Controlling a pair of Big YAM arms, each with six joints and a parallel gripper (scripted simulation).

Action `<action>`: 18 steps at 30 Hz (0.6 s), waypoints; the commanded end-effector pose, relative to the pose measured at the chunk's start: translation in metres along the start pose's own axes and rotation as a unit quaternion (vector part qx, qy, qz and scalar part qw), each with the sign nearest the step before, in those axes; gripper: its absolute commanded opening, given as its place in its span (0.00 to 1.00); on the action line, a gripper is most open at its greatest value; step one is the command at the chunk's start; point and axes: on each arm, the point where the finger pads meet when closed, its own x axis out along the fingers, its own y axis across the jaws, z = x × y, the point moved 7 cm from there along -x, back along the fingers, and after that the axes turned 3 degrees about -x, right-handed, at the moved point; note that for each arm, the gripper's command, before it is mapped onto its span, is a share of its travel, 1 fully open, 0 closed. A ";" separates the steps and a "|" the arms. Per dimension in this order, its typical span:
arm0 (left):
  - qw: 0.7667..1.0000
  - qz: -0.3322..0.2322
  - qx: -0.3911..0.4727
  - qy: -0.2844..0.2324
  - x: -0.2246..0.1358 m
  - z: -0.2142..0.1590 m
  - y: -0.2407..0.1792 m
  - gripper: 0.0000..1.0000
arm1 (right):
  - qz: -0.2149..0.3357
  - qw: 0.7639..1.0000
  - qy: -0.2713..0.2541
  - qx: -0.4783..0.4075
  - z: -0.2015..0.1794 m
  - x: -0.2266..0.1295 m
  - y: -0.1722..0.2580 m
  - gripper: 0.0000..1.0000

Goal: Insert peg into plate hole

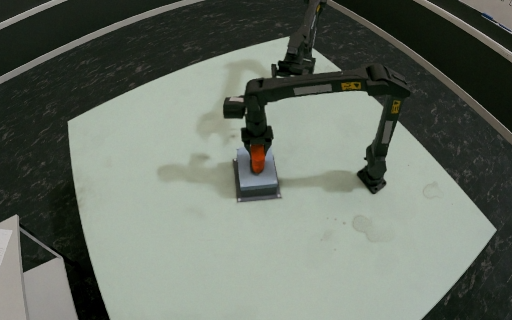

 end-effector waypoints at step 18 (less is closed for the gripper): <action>0.999 0.028 -0.017 0.009 -0.026 -0.002 0.025 0.40 | -0.005 1.000 -0.023 0.001 0.020 0.000 -0.003 1.00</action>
